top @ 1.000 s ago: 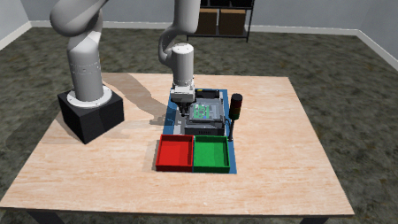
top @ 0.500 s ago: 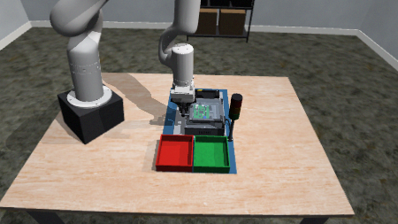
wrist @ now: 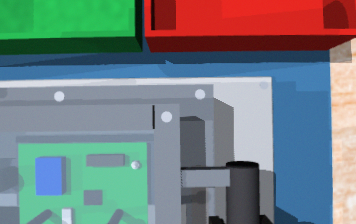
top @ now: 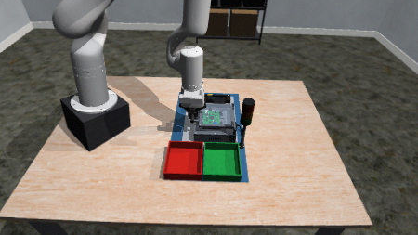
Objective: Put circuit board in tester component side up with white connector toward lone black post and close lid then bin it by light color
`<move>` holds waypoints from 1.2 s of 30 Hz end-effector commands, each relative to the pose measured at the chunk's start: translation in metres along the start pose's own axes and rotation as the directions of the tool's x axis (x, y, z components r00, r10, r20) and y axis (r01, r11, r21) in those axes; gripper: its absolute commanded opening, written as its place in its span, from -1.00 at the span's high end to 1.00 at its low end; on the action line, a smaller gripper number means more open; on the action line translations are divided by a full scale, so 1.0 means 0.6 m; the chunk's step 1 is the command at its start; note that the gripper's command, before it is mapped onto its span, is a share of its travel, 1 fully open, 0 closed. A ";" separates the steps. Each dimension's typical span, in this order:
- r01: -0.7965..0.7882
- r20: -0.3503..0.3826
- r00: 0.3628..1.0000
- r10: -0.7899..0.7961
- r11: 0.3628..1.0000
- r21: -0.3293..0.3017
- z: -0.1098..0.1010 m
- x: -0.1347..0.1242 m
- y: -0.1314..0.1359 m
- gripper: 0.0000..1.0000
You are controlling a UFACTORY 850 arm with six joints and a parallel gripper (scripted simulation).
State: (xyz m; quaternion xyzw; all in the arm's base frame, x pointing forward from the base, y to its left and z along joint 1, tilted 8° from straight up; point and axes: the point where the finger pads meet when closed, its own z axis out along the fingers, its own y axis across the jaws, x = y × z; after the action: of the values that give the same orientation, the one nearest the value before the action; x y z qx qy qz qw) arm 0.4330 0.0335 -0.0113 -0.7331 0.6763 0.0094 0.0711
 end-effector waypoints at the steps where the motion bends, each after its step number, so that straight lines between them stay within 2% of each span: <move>1: 0.000 0.000 1.000 0.000 1.000 0.002 0.001 0.000 -0.001 1.00; 12: 0.000 0.000 1.000 0.000 1.000 0.002 0.001 0.000 -0.001 1.00; 13: 0.000 0.000 1.000 0.000 1.000 0.002 0.001 0.000 -0.001 0.53; 36: 0.000 0.000 1.000 0.000 1.000 0.002 0.001 0.000 -0.001 0.53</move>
State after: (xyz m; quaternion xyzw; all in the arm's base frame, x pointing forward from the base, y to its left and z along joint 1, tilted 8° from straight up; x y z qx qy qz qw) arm 0.4333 0.0338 -0.0122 -0.7331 0.6763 0.0094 0.0715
